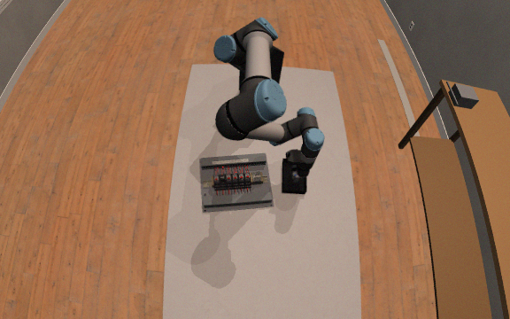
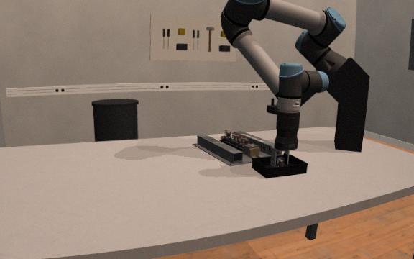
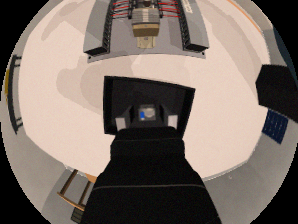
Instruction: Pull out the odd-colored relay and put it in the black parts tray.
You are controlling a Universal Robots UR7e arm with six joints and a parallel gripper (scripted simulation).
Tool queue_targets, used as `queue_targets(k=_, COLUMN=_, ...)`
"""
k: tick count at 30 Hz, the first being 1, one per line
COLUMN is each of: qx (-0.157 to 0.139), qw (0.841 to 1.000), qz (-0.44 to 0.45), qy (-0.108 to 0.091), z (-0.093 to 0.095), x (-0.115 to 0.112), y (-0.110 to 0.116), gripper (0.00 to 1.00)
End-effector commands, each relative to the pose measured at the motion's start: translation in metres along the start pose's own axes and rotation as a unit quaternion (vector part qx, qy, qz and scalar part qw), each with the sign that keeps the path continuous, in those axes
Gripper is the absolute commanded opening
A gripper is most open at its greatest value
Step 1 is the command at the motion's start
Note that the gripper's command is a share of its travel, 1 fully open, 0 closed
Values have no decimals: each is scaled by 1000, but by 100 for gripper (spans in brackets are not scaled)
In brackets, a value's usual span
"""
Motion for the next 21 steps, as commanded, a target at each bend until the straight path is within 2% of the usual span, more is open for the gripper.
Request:
queue_targets(k=1, qx=0, qw=1000, qz=0, qy=-1, z=-1, x=0, y=0, gripper=98)
queue_targets(k=21, qx=0, qw=1000, qz=0, qy=-1, z=-3, x=0, y=0, gripper=98)
Point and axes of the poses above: the point where the finger pads meet when closed, its own z axis out along the fingers, its own x axis across the jaws, y = z × x, the point moved 7 cm from there along -z, back along the fingers, and after that the axes turned 7 degrees about z, right-handed, at the moved point
